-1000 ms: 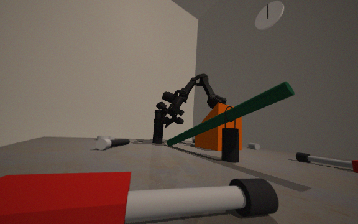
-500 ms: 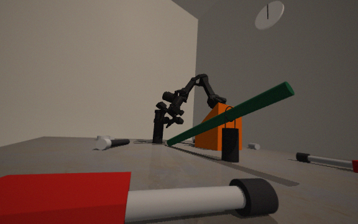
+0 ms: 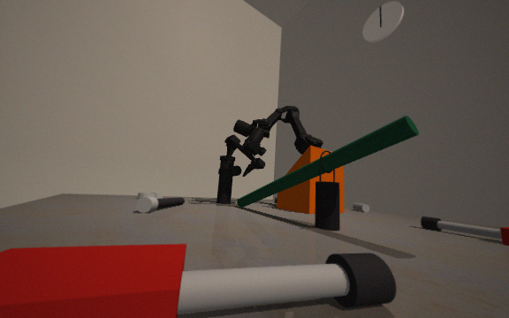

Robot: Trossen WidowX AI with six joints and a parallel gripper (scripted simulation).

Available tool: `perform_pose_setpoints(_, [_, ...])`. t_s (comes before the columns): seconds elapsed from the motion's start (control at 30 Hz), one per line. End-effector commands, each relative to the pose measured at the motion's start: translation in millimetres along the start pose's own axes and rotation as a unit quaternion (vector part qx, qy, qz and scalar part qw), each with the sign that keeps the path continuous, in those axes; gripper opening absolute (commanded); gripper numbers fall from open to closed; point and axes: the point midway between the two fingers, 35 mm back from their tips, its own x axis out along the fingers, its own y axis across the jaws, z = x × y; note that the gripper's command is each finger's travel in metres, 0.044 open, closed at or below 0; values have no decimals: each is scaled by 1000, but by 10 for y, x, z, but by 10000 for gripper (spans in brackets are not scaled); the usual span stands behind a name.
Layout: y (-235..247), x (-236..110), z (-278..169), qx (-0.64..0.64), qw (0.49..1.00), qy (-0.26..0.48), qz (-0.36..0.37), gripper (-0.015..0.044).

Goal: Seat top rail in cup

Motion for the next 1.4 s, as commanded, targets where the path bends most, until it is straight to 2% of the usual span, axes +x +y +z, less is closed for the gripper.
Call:
perform_pose_setpoints(0.0, [-5, -65, 87, 0, 1000, 0, 3, 440])
perform_pose_setpoints(0.13, [-41, -65, 104, 22, 1000, -3, 1, 440])
perform_pose_setpoints(0.27, [-116, -154, 347, 153, 988, -13, 15, 440])
perform_pose_setpoints(0.43, [-189, -300, 636, 314, 949, -12, 31, 440])
perform_pose_setpoints(0.67, [-250, -547, 977, 518, 855, 9, 34, 440])
perform_pose_setpoints(0.9, [-297, -837, 1248, 692, 721, 24, 2, 440])
perform_pose_setpoints(1.03, [-313, -945, 1327, 744, 667, 22, -15, 440])
perform_pose_setpoints(1.37, [-313, -949, 1329, 746, 666, 22, -15, 440])
